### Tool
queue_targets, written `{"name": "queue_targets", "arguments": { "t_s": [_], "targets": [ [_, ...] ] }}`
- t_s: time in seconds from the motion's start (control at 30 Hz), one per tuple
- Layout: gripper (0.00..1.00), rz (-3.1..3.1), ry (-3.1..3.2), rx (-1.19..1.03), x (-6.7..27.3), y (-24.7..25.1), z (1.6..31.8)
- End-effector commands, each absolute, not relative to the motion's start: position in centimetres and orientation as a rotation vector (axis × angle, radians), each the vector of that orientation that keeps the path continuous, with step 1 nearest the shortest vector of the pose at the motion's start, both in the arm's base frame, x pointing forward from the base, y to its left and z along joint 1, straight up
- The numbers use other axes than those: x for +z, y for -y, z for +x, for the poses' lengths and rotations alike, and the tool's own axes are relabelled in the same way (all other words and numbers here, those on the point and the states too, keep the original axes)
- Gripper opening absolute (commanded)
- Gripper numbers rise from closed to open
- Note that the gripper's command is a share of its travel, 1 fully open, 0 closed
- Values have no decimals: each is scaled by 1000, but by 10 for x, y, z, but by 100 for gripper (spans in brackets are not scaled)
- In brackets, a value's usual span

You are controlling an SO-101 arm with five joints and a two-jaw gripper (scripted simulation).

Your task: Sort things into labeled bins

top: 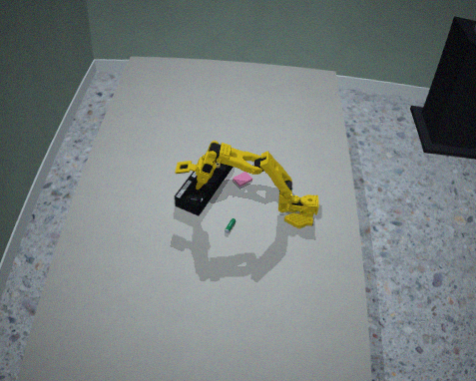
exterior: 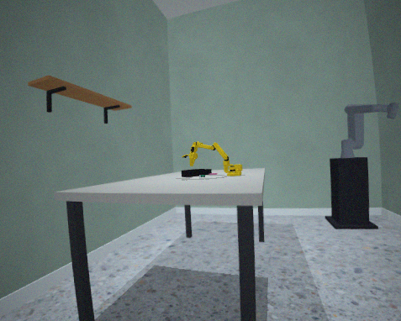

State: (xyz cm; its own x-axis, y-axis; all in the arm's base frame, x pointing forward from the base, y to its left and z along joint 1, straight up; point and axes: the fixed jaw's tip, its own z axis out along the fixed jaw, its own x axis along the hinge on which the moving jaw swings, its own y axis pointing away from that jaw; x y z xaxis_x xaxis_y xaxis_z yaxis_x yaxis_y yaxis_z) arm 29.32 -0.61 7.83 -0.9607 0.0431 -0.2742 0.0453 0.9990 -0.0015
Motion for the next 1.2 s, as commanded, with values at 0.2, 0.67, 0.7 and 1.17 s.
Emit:
{"name": "queue_targets", "arguments": {
  "t_s": [0.2,0.67,0.7,1.17],
  "targets": [
    [16,-13,-2799,-11,96,-2,295],
    [18,-644,-2820,-34,90,-42,262],
    [18,-718,-2813,-36,89,-45,257],
    [21,-1508,-2616,-36,76,-75,201]
  ]
}}
